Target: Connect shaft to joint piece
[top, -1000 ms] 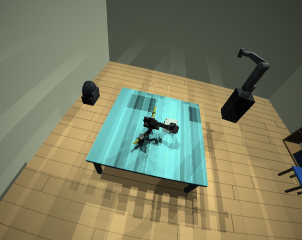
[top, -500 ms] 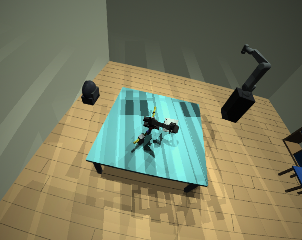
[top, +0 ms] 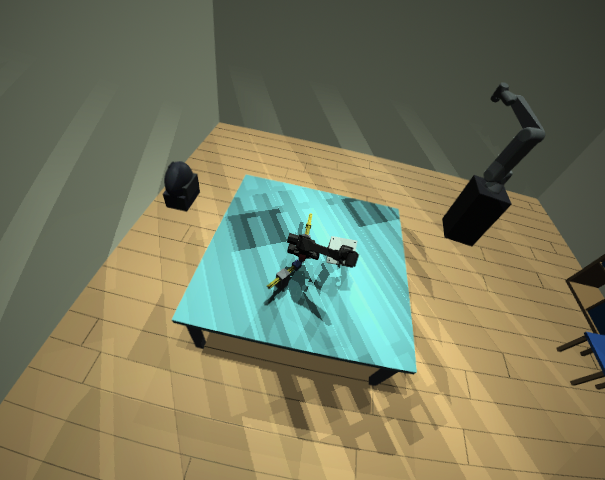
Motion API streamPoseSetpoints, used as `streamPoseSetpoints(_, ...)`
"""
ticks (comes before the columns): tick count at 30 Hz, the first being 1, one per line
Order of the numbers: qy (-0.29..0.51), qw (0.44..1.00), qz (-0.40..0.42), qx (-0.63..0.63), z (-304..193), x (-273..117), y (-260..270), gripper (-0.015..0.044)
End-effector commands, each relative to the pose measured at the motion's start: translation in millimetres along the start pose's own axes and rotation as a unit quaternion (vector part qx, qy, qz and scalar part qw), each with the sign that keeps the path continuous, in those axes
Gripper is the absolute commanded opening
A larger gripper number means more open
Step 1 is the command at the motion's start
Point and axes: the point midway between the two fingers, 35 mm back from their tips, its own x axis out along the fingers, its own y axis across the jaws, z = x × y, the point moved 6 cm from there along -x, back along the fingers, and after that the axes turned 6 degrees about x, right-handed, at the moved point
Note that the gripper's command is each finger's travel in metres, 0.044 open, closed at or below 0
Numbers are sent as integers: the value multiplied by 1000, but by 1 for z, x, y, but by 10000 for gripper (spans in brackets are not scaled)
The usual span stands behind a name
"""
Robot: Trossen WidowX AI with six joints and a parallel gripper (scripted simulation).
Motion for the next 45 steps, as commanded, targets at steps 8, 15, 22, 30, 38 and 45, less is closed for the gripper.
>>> streamPoseSetpoints(8, 0, 1000, 0, 0, 0, 0, 0, 0)
streamPoseSetpoints(15, 47, 999, -5, -4, 5, 5, 1, 0)
streamPoseSetpoints(22, 98, 995, -10, -9, 10, 11, 2, 0)
streamPoseSetpoints(30, 115, 993, -13, -10, 11, 13, 3, 0)
streamPoseSetpoints(38, 110, 994, -12, -9, 11, 12, 3, 0)
streamPoseSetpoints(45, 110, 994, -12, -9, 11, 12, 3, 52)
